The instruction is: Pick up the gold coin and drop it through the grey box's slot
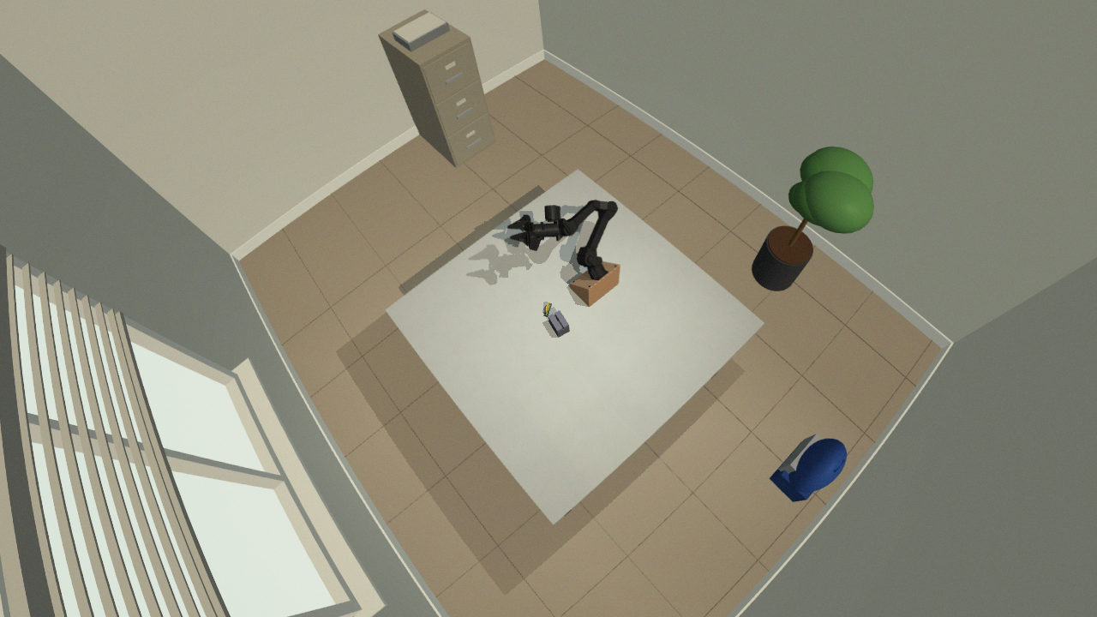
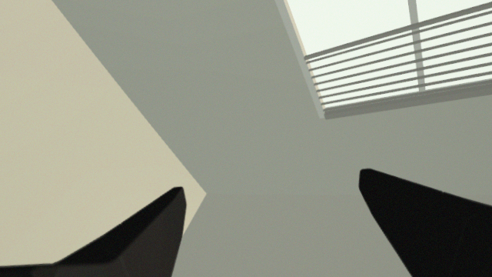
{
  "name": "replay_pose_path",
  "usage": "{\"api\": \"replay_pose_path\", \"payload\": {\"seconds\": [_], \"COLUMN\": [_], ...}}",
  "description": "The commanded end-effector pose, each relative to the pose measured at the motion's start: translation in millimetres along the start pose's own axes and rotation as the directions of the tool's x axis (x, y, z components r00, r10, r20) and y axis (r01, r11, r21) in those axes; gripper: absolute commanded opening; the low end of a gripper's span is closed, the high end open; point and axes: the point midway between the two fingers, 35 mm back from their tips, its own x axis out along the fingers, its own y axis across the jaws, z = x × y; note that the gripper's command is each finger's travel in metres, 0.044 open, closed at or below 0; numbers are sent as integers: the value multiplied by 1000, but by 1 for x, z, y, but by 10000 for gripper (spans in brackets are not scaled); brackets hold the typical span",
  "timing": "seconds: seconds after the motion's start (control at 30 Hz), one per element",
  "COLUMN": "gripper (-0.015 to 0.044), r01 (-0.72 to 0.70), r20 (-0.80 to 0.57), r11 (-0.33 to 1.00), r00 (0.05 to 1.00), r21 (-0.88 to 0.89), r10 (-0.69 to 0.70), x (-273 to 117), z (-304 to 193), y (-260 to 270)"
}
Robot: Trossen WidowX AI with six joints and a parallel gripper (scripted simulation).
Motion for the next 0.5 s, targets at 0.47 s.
{"api": "replay_pose_path", "payload": {"seconds": [0.47], "gripper": [161], "r01": [743], "r20": [775], "r11": [-222], "r00": [614], "r21": [-631], "r10": [-147], "x": [-4], "z": [177], "y": [-87]}}
